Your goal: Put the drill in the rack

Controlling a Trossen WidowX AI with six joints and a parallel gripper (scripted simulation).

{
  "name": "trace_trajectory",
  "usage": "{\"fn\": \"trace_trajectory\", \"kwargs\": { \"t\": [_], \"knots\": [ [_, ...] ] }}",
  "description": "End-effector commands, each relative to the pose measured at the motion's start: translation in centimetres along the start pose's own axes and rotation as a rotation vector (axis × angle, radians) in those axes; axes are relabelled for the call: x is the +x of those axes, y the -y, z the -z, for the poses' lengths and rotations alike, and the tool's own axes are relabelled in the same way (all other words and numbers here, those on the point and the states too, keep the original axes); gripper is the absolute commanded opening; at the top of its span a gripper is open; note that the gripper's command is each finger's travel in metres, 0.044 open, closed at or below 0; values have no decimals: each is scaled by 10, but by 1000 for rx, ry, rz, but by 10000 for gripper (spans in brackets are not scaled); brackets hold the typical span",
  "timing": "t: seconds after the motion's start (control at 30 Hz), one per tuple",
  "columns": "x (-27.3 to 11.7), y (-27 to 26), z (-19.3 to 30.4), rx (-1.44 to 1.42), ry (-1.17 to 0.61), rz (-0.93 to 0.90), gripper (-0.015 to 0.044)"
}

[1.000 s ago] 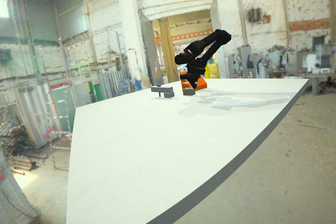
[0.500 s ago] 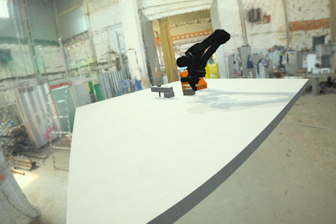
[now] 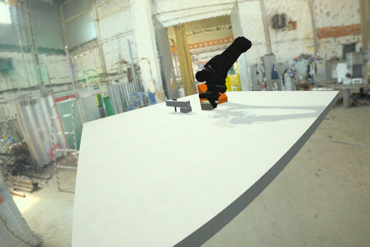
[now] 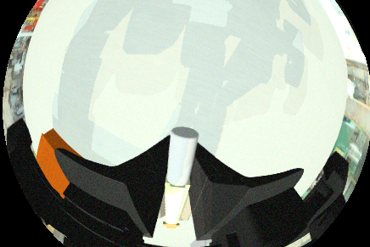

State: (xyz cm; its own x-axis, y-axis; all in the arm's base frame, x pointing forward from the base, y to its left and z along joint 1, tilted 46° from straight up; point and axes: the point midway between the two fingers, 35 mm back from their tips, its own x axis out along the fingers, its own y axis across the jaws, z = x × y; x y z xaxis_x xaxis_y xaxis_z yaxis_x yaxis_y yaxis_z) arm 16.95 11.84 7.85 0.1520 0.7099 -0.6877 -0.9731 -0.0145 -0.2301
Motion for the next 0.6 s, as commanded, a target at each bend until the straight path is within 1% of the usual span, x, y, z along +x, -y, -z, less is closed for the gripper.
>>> {"fn": "trace_trajectory", "kwargs": {
  "t": [0.0, 0.57],
  "knots": [
    [6, -2, 2, 3, -5, -1, 0],
    [10, -4, 5, 3, -5, -1, 0]
  ]
}}
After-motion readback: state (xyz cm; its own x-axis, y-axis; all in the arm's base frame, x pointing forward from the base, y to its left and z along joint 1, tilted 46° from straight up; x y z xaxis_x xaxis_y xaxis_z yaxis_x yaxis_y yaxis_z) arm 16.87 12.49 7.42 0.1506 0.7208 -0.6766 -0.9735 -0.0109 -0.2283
